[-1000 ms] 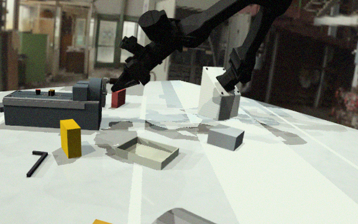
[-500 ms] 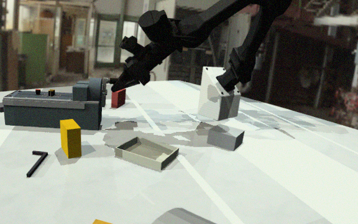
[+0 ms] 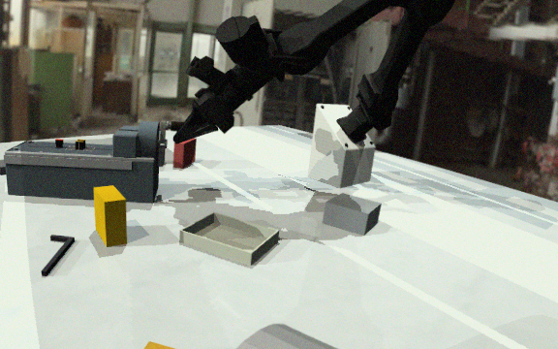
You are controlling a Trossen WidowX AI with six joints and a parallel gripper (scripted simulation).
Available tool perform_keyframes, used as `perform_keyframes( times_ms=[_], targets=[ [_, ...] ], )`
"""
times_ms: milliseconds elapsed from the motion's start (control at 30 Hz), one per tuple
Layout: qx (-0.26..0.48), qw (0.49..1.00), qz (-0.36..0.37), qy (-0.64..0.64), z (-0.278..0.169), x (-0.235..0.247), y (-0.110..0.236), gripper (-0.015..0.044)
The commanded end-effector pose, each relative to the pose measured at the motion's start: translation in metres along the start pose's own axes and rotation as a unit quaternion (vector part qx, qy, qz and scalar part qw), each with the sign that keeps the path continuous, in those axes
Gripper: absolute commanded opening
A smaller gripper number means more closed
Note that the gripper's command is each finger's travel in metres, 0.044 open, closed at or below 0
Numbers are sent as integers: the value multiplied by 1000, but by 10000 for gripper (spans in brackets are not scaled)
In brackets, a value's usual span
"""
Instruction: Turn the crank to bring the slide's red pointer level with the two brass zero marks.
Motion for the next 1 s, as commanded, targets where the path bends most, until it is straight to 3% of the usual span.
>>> perform_keyframes(
  times_ms=[0, 967],
  targets=[
    [-2, 1000, -11, -5, 0, -8, 0, 0],
    [-2, 1000, -12, -5, -1, -10, -2, 0]
  ],
)
Point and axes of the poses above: the point midway between the two fingers, 35 mm back from their tips, its own y axis back along the fingers, its own x axis across the jaws, z = x × y, the point moved 6 cm from there along y, back along the fingers, and after that the axes turned 5 degrees about -y, right-handed, at the moved point
